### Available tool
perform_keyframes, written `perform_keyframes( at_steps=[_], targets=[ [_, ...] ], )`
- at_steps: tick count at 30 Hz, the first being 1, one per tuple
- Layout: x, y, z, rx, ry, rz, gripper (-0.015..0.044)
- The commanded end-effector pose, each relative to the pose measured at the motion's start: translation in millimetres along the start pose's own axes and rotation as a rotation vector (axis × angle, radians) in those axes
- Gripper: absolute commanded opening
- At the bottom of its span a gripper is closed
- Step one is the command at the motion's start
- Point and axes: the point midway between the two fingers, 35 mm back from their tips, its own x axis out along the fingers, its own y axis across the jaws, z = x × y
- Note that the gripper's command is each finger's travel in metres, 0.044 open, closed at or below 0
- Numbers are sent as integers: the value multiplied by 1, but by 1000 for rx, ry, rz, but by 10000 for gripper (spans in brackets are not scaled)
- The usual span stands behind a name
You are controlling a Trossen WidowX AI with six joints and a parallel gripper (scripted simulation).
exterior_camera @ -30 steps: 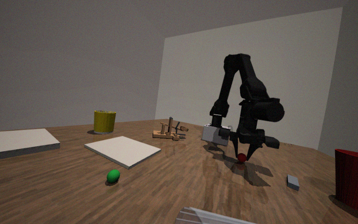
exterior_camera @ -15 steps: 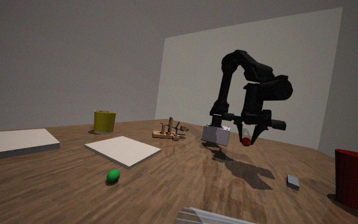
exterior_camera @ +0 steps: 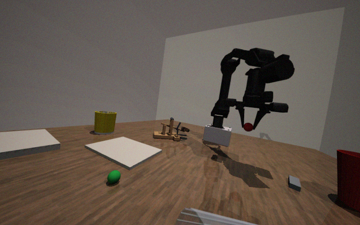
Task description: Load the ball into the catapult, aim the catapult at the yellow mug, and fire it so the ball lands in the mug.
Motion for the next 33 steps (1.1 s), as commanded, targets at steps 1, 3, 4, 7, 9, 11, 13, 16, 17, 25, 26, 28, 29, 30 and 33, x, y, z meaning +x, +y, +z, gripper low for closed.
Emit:
perform_keyframes(
  at_steps=[1,3,4,7,9,11,13,16,17,25,26,28,29,30,33],
  targets=[
    [-2,-15,7,36,3,-3,0],
    [-1,-24,9,57,11,-7,0],
    [0,-29,11,68,15,-9,0],
    [2,-43,14,100,27,-14,0],
    [3,-52,15,121,35,-17,0],
    [4,-61,17,142,43,-19,0],
    [6,-70,18,164,51,-22,0],
    [8,-83,18,190,64,-19,0],
    [8,-86,18,195,68,-15,0],
    [13,-113,16,248,99,14,0],
    [14,-118,16,259,103,14,0],
    [15,-127,15,282,111,13,0],
    [15,-131,14,293,115,13,0],
    [16,-136,13,304,119,13,0],
    [17,-149,10,338,132,13,0]
  ],
)
